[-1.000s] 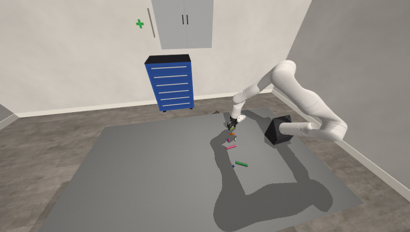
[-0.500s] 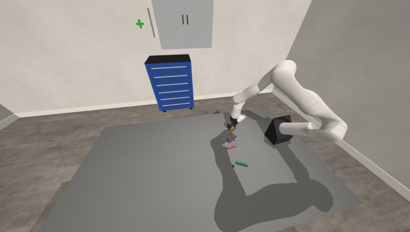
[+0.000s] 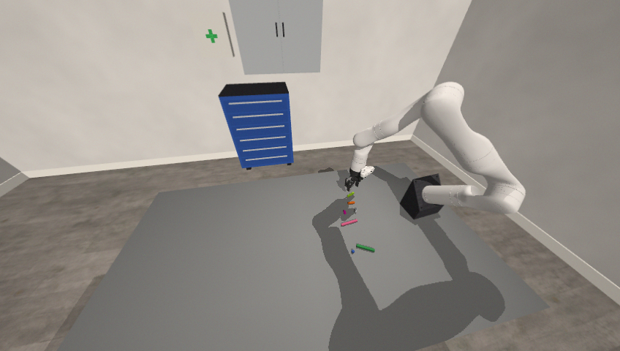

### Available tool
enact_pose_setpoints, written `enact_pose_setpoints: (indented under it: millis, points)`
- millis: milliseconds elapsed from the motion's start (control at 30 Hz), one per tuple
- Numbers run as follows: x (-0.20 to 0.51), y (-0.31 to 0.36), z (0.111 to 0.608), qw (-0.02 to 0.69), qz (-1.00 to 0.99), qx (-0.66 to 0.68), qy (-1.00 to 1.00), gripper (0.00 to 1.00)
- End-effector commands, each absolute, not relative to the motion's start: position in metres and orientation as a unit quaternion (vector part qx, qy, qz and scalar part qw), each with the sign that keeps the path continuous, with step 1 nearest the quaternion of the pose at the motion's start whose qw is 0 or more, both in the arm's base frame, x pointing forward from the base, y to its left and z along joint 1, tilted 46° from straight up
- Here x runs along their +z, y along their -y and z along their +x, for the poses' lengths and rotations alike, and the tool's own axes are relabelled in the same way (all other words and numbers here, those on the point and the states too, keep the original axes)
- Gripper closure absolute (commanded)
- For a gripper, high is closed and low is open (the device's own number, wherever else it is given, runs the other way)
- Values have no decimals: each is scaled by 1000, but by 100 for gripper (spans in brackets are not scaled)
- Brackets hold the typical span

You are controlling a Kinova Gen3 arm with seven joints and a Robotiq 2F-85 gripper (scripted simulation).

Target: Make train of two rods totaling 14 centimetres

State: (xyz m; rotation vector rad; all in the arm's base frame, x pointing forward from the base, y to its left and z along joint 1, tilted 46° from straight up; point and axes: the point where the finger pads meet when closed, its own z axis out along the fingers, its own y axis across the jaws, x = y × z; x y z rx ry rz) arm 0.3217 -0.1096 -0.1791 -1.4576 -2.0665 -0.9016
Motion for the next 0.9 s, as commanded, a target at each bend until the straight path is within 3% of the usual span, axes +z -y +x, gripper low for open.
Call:
enact_pose_setpoints:
  millis: [0, 367, 400, 867]
  points:
    - [-166, 130, 325, 219, -533, -323, 751, 30]
    - [-156, 138, 324, 221, -533, -323, 750, 30]
    - [-156, 138, 324, 221, -533, -323, 750, 0]
    - [-156, 138, 324, 221, -533, -323, 750, 0]
